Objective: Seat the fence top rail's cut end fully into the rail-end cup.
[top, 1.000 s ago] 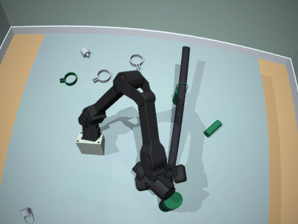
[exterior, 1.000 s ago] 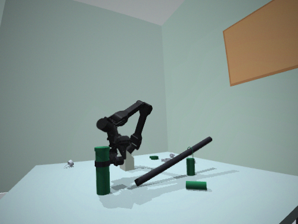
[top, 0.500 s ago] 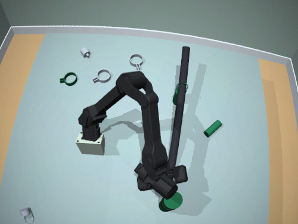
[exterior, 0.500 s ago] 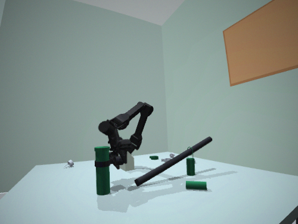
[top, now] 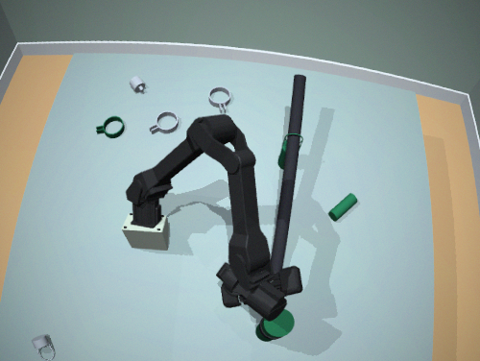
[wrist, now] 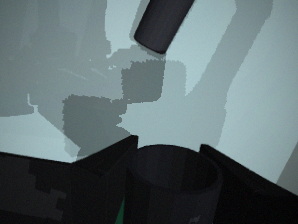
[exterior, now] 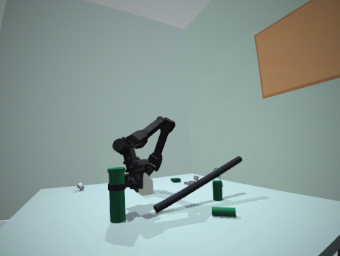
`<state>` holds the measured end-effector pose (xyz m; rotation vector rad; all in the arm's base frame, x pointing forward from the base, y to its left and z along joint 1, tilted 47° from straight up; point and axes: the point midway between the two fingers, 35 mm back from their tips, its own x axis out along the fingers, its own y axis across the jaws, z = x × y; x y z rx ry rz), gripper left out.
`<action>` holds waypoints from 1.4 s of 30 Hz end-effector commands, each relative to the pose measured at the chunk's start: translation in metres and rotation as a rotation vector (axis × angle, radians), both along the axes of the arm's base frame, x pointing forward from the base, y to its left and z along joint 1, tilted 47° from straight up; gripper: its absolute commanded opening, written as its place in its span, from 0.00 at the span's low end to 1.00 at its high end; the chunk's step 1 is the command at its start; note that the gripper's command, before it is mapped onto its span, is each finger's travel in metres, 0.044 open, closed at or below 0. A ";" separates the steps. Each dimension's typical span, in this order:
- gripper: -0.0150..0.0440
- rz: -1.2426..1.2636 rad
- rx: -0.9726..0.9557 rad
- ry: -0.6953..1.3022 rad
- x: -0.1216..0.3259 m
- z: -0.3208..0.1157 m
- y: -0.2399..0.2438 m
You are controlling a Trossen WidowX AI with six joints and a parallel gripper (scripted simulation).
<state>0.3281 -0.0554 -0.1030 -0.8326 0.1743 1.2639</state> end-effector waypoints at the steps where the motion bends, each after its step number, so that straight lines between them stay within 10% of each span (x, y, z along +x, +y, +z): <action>1: 0.25 -0.018 -0.003 0.020 0.002 0.000 0.001; 42: 0.25 -0.197 -0.041 0.197 0.025 0.001 0.007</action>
